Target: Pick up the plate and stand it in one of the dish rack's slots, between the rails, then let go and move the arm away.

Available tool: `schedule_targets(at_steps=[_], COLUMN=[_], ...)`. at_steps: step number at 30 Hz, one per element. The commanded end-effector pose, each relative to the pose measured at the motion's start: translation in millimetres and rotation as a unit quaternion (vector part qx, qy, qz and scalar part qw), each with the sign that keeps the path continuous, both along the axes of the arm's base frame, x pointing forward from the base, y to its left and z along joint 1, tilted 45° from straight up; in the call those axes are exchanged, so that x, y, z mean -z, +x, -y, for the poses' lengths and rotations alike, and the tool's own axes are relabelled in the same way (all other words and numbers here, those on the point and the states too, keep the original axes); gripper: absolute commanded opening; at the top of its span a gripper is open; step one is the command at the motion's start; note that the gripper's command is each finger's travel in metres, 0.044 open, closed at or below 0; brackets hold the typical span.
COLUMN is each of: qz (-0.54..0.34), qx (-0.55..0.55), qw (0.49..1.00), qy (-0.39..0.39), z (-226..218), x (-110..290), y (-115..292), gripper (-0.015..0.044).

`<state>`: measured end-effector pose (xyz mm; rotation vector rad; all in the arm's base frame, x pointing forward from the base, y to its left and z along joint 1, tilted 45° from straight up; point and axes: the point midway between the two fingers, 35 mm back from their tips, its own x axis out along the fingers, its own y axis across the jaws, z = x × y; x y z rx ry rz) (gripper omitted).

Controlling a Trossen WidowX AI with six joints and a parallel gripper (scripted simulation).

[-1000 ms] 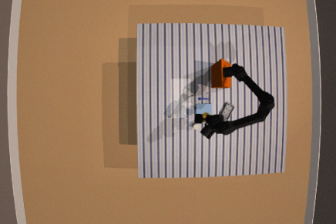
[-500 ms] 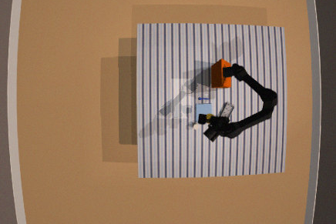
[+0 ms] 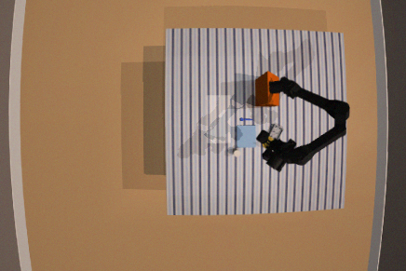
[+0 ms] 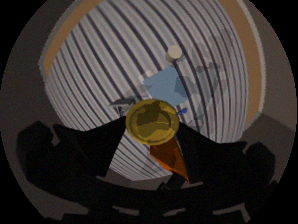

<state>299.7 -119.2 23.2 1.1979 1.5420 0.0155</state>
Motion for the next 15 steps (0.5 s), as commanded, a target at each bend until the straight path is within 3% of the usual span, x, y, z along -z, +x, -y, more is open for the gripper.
schedule_targets(at_steps=[1, 15], qz=[-0.040, -0.199], qx=[0.042, 0.211], qw=[0.998, 0.956], qy=[0.012, 0.047], z=[-13, -63], x=[-12, -56], y=[-4, -23], gripper=[0.0000, 0.0000])
